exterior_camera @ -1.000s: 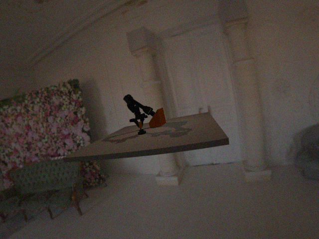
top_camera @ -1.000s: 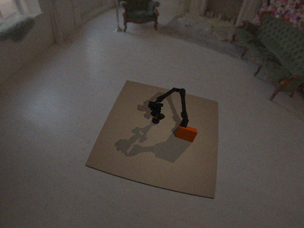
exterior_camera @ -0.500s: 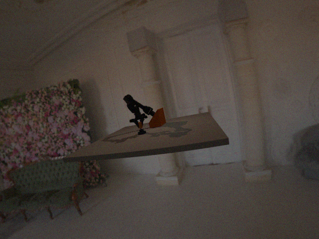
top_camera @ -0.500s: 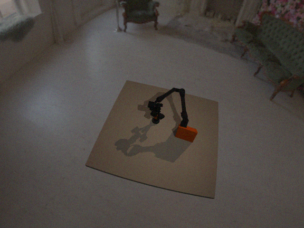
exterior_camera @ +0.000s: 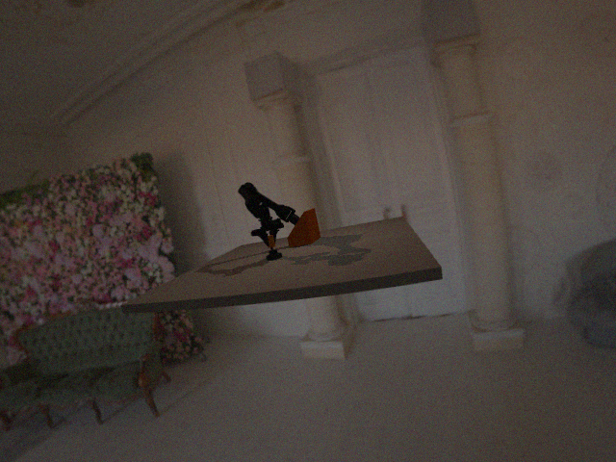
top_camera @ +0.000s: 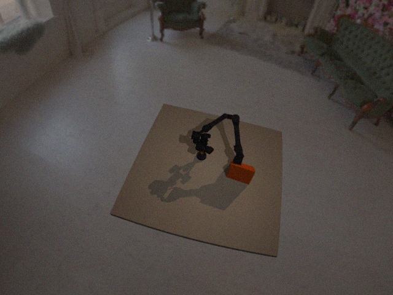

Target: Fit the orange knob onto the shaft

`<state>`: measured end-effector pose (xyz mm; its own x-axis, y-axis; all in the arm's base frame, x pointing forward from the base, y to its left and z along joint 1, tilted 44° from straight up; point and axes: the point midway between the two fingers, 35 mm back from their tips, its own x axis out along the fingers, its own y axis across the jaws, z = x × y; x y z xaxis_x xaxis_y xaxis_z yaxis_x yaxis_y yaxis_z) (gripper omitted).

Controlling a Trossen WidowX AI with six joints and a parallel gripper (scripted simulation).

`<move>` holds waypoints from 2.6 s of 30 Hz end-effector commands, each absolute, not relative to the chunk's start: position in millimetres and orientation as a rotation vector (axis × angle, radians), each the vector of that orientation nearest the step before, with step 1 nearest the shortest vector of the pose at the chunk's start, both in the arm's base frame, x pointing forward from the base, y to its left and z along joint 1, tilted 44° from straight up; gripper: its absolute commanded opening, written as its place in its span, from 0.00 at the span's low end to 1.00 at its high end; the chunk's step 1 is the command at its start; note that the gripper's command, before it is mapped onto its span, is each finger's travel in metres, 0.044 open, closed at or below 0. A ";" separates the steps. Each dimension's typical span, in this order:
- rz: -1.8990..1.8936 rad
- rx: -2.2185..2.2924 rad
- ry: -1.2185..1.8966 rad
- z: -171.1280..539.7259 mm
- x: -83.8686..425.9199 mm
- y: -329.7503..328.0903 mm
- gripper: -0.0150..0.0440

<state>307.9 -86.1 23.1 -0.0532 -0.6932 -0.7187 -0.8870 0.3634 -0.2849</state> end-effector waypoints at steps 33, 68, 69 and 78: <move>0.381 -1.455 1.804 21.2 309.1 -88.1 0.25; 0.585 -1.596 1.807 23.7 307.2 -84.7 0.25; 0.585 -1.596 1.807 24.0 307.1 -84.5 0.25; 0.796 -1.732 1.794 23.8 309.9 -85.7 0.25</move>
